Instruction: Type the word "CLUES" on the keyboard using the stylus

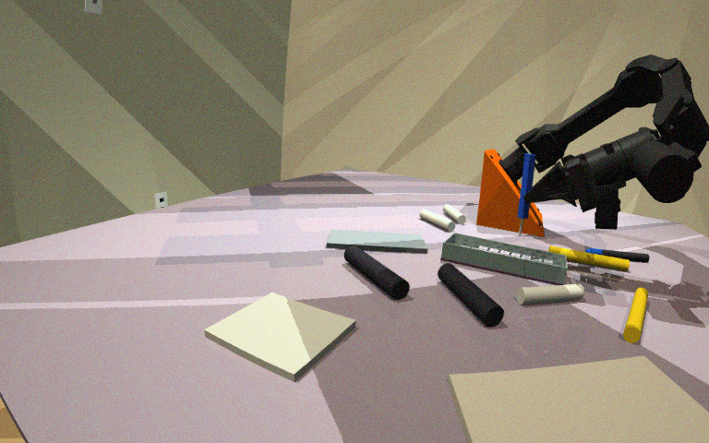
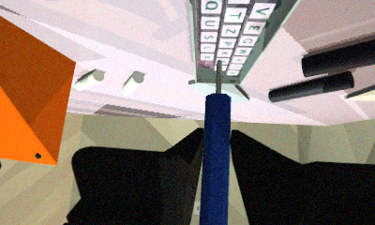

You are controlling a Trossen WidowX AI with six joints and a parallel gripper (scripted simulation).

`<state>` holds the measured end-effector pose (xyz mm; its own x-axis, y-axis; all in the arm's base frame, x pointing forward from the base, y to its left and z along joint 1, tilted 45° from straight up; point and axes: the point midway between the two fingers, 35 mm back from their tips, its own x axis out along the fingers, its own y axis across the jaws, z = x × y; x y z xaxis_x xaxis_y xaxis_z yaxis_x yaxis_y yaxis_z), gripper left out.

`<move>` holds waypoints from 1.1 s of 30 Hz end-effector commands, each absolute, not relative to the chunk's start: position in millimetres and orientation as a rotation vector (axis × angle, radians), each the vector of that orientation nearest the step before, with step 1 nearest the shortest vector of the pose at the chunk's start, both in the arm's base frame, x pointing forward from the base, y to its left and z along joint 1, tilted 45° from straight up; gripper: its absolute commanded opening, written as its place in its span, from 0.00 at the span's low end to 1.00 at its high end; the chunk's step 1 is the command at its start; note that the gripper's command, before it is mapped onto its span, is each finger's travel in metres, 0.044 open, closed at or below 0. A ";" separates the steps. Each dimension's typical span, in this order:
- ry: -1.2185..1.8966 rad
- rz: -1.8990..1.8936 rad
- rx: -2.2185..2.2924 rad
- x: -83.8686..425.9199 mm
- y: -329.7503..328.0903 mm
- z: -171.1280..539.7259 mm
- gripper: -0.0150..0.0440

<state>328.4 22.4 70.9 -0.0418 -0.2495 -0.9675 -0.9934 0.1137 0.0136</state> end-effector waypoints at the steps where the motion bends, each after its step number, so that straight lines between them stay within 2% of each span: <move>1: 1.471 1.013 -1.297 342.3 16.4 70.0 0.25; 23: 1.469 1.011 -1.300 355.8 26.2 56.2 0.25; 26: 1.469 1.011 -1.300 357.1 26.1 54.4 0.39; 33: 1.469 1.011 -1.300 357.2 27.2 53.3 0.39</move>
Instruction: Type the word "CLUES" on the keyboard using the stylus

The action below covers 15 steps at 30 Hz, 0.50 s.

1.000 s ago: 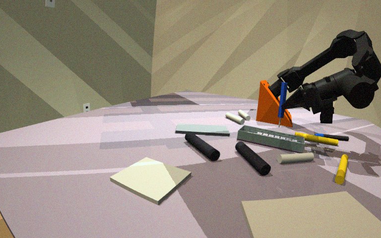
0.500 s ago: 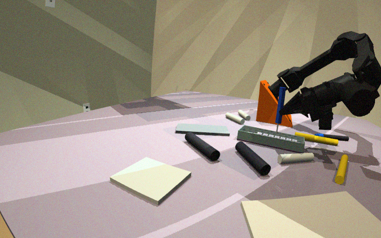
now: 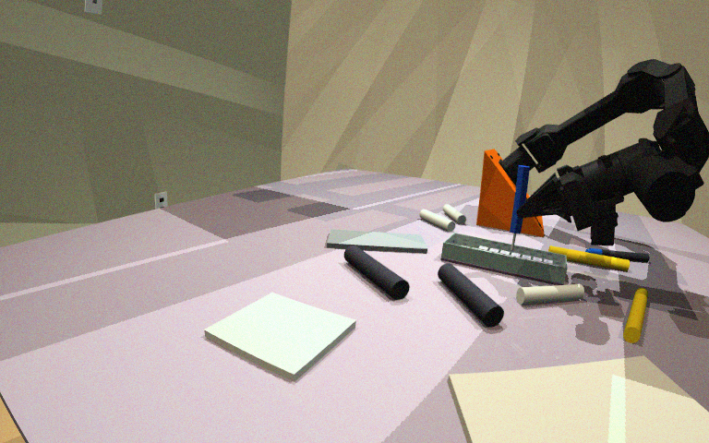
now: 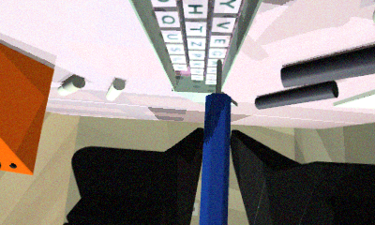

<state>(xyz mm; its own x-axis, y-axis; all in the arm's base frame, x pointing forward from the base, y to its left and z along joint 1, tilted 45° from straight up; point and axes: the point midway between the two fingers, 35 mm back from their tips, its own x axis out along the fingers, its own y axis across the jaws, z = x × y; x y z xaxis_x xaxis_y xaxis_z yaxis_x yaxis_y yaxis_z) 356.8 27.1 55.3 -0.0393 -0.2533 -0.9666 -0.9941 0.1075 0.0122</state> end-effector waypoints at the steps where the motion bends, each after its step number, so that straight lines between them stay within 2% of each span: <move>1: 1.469 1.011 -1.300 357.2 27.5 53.0 0.39; 15: 1.469 1.011 -1.299 357.7 32.9 47.7 0.39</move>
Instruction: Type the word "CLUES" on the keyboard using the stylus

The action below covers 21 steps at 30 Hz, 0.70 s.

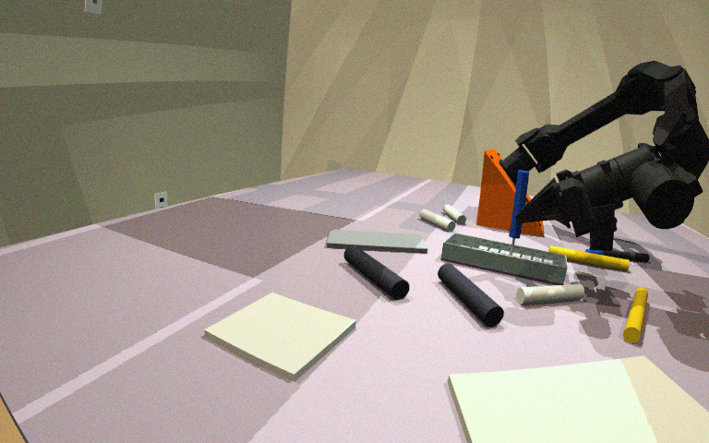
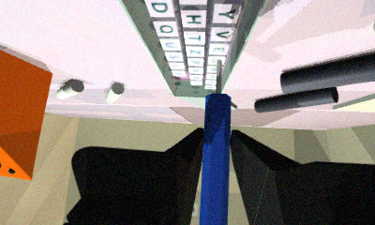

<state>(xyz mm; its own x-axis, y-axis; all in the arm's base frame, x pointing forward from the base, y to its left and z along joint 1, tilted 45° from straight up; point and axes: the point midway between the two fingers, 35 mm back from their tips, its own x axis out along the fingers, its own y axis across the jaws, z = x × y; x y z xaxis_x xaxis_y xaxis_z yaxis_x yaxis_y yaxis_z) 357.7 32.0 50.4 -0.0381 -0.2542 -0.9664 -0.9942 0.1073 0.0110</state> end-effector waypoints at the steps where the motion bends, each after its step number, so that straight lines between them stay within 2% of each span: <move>1: 1.469 1.011 -1.299 357.7 33.3 47.3 0.39; 21: 1.469 1.012 -1.299 358.2 38.5 42.1 0.39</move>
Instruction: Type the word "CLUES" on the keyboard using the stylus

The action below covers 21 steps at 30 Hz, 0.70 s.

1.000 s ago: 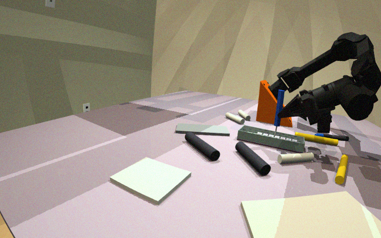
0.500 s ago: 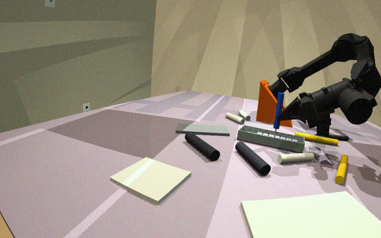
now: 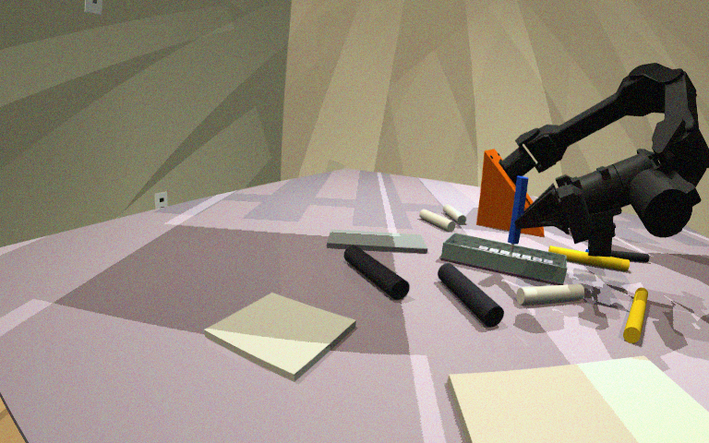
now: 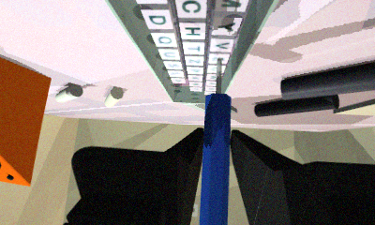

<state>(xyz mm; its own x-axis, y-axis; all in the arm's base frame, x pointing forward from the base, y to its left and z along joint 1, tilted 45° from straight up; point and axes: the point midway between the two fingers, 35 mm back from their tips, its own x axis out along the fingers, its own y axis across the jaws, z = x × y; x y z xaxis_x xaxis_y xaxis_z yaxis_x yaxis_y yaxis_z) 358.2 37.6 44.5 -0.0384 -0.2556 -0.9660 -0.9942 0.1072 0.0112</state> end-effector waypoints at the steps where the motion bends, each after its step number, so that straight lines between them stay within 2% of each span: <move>1: 1.469 1.012 -1.299 358.3 38.8 41.8 0.39; 21: 1.469 1.011 -1.300 357.6 26.2 54.3 0.39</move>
<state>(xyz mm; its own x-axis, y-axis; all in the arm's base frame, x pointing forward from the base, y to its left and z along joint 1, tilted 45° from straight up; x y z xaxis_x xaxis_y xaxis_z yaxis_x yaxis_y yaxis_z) 357.2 37.0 43.2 -0.0471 -0.2559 -0.9656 -0.9938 0.1091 0.0196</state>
